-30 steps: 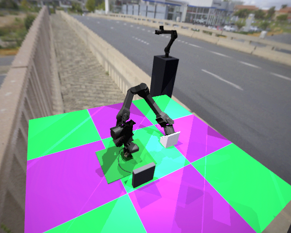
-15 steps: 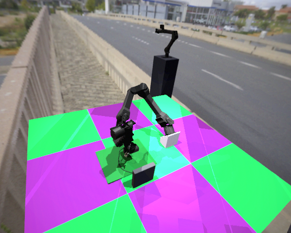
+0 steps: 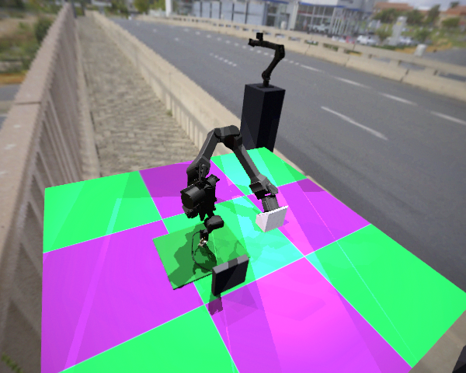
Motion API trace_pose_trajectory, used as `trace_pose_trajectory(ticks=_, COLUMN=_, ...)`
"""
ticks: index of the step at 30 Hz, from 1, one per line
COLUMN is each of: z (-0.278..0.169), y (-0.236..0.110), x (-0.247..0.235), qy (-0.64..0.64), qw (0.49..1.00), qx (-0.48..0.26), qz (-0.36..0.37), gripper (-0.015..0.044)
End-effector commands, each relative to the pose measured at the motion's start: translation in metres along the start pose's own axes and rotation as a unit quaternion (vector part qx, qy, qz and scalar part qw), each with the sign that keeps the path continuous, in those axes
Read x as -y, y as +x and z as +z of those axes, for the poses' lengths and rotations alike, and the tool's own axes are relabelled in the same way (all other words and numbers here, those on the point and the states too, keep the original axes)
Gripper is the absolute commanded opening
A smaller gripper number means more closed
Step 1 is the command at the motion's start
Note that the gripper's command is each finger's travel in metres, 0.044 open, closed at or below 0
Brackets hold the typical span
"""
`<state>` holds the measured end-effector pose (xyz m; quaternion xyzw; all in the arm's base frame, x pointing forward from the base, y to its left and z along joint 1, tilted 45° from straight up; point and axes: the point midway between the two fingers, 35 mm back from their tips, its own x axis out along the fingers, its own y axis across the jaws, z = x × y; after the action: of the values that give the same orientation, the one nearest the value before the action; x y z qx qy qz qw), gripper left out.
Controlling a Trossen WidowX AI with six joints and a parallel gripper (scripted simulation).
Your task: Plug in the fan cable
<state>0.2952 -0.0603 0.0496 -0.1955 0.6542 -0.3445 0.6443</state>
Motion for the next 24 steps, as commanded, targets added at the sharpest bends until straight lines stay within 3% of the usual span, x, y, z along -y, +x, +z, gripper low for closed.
trace_pose_trajectory(ticks=1, z=-0.003, y=0.003, x=0.001, qy=0.003, qw=1.0, qx=-0.004, qz=-0.002, gripper=0.044)
trace_pose_trajectory(ticks=24, z=-0.003, y=0.039, x=0.001, qy=0.003, qw=1.0, qx=-0.004, qz=-0.002, gripper=0.044)
